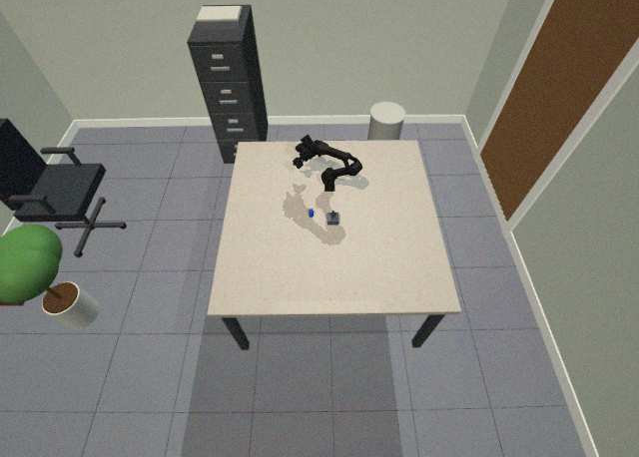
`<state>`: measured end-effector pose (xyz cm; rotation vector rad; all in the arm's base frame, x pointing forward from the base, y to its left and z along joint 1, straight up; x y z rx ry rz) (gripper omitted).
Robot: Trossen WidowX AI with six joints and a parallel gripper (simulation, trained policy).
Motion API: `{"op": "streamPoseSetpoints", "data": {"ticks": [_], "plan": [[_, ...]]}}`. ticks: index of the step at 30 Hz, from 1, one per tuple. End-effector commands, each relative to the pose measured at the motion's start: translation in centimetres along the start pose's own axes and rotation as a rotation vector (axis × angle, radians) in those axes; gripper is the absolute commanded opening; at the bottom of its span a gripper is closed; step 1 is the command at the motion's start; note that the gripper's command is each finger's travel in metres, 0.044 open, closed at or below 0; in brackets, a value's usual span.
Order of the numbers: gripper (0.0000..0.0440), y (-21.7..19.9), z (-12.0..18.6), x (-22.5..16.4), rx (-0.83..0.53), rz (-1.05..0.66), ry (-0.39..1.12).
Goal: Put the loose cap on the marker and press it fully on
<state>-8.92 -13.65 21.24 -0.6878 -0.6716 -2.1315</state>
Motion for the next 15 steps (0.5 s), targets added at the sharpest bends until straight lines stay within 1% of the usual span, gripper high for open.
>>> {"op": "streamPoseSetpoints", "data": {"ticks": [1,15], "plan": [[0.0316,0.3,0.1,0.3,0.004,0.023,0.017],[0.0324,2.1,-0.3,1.3,0.038,0.101,0.112]]}}
Point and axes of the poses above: the point midway between the two fingers, 35 mm back from their tips, its own z axis back along the fingers, its own y axis across the jaws, x = y × z, the point moved 9 cm from there along z, back along the fingers, and after that the axes turned 8 degrees about -z, right-handed, at the moved point
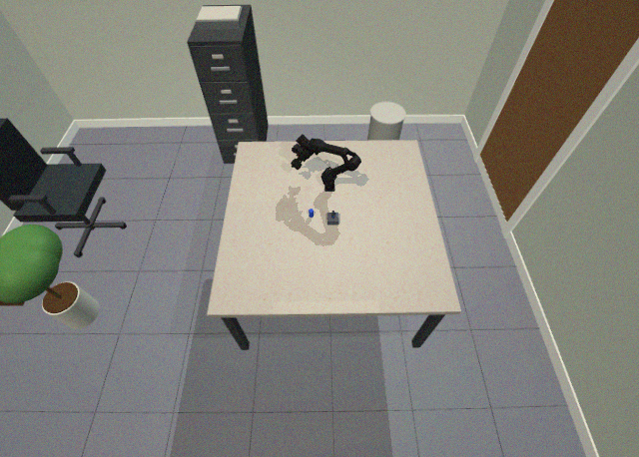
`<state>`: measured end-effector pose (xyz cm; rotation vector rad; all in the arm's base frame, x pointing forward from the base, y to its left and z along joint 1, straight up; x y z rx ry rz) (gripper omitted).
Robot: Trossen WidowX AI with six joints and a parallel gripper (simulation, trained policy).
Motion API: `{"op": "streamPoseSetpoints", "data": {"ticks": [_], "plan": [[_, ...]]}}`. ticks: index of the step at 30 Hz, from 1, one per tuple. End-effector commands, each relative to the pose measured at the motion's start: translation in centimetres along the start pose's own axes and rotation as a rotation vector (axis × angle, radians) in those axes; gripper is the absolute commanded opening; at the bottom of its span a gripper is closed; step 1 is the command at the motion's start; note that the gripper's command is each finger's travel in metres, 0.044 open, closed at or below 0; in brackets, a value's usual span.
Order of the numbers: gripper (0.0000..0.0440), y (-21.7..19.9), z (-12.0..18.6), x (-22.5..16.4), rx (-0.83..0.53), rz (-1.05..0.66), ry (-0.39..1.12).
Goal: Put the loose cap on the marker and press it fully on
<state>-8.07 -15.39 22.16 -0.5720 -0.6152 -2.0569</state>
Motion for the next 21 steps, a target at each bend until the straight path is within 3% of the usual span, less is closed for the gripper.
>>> {"op": "streamPoseSetpoints", "data": {"ticks": [1,21], "plan": [[0.0324,0.4,0.0,0.3,0.002,0.023,0.016],[0.0322,3.0,-0.9,1.7,0.036,0.130,0.144]]}}
Point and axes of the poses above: the point midway between the two fingers, 35 mm back from their tips, its own z axis back along the fingers, its own y axis across the jaws, x = y × z, the point moved 9 cm from there along z, back along the fingers, and after that the axes turned 8 degrees about -z, right-handed, at the moved point
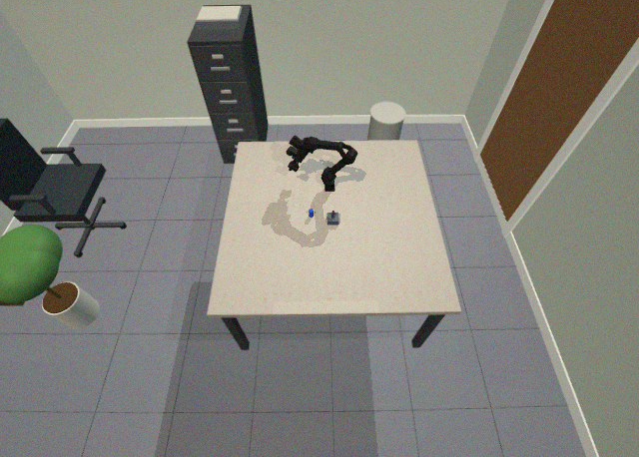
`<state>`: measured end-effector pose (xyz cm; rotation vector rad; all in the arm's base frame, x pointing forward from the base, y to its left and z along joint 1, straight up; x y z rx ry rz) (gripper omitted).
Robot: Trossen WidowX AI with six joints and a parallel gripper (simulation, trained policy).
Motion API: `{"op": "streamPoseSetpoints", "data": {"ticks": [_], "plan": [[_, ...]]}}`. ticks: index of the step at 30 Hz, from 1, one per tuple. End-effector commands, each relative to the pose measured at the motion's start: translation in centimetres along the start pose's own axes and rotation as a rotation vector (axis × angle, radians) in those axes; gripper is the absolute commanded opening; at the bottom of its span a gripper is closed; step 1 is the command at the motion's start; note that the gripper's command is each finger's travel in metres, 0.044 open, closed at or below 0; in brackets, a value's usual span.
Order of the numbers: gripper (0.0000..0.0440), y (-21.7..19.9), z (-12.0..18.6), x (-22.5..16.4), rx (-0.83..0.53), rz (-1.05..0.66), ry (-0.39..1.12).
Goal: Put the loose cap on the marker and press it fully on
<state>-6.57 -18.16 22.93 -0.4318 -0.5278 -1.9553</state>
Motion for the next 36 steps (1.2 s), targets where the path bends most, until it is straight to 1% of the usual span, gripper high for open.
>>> {"op": "streamPoseSetpoints", "data": {"ticks": [1,36], "plan": [[0.0322,0.4,-0.1,0.3,0.000,0.021,0.015],[0.0321,5.8,-2.5,2.4,0.015,0.186,0.195]]}}
Point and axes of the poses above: the point midway between the two fingers, 35 mm back from their tips, its own z axis back along the fingers, its own y axis across the jaws, x = y × z, the point moved 9 cm from there along z, back along the fingers, and after that the axes turned 8 degrees about -z, right-handed, at the moved point
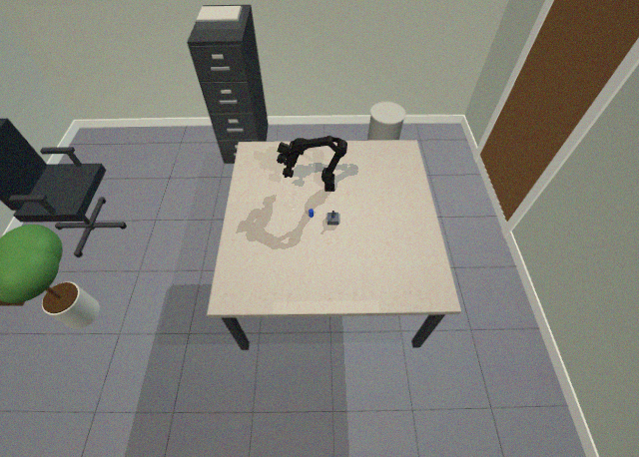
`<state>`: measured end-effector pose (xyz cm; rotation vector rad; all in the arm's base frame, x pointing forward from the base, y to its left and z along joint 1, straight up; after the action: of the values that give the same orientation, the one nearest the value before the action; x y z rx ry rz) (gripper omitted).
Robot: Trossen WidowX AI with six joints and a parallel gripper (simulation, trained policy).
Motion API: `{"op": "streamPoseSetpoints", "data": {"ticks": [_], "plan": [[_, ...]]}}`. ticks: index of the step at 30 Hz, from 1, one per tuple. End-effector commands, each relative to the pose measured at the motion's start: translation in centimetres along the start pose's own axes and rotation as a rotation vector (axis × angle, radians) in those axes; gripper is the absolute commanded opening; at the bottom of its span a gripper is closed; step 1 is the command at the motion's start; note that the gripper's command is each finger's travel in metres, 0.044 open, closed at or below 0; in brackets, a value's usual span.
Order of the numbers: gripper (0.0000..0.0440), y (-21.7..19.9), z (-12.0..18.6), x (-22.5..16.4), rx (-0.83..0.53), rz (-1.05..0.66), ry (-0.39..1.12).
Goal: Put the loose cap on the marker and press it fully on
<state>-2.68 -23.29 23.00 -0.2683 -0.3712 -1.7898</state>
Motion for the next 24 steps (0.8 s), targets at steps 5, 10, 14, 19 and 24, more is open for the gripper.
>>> {"op": "streamPoseSetpoints", "data": {"ticks": [5,10,14,19,24], "plan": [[0.0320,1.1,-0.4,0.6,-0.005,0.019,0.026],[0.0320,2.0,-0.8,0.9,-0.007,0.036,0.046],[0.0320,2.7,-1.1,1.2,-0.009,0.049,0.060],[0.0320,3.6,-1.4,1.4,-0.012,0.063,0.077],[0.0320,4.6,-1.8,1.6,-0.015,0.076,0.092]]}}
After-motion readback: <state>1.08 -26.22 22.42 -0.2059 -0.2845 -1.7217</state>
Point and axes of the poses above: the point midway between the two fingers, 35 mm back from their tips, its own z axis back along the fingers, its own y axis across the jaws, x = y × z, the point moved 9 cm from there along z, back along the fingers, and after that the axes turned 8 degrees about -z, right-handed, at the moved point
